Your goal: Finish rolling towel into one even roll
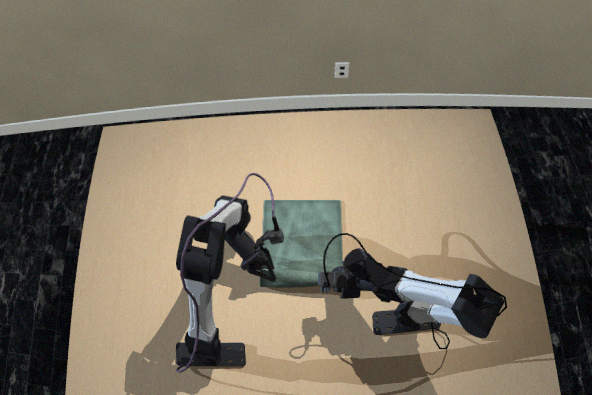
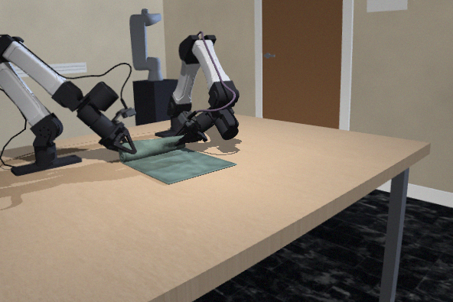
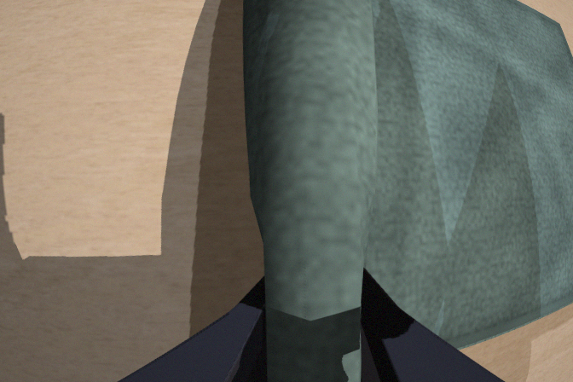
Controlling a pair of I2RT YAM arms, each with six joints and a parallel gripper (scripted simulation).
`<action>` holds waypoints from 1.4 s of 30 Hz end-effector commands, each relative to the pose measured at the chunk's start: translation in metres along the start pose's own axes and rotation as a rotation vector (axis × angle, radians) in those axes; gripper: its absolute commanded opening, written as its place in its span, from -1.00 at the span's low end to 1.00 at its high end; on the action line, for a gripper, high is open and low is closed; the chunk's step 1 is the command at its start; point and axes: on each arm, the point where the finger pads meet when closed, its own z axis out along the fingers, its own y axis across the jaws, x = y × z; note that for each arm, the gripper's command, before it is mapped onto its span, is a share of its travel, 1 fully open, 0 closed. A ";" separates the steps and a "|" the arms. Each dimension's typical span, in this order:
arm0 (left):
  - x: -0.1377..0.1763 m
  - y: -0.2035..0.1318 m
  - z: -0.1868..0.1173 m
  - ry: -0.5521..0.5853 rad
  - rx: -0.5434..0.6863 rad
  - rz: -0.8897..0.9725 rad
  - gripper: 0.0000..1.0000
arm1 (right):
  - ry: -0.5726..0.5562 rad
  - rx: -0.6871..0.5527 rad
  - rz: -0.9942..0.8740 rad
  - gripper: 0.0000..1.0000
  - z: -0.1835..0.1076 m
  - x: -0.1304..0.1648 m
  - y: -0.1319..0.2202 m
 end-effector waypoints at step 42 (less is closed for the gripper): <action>0.002 0.000 -0.066 0.026 0.000 -0.001 0.70 | -0.010 -0.155 0.132 -0.54 -0.002 -0.010 -0.005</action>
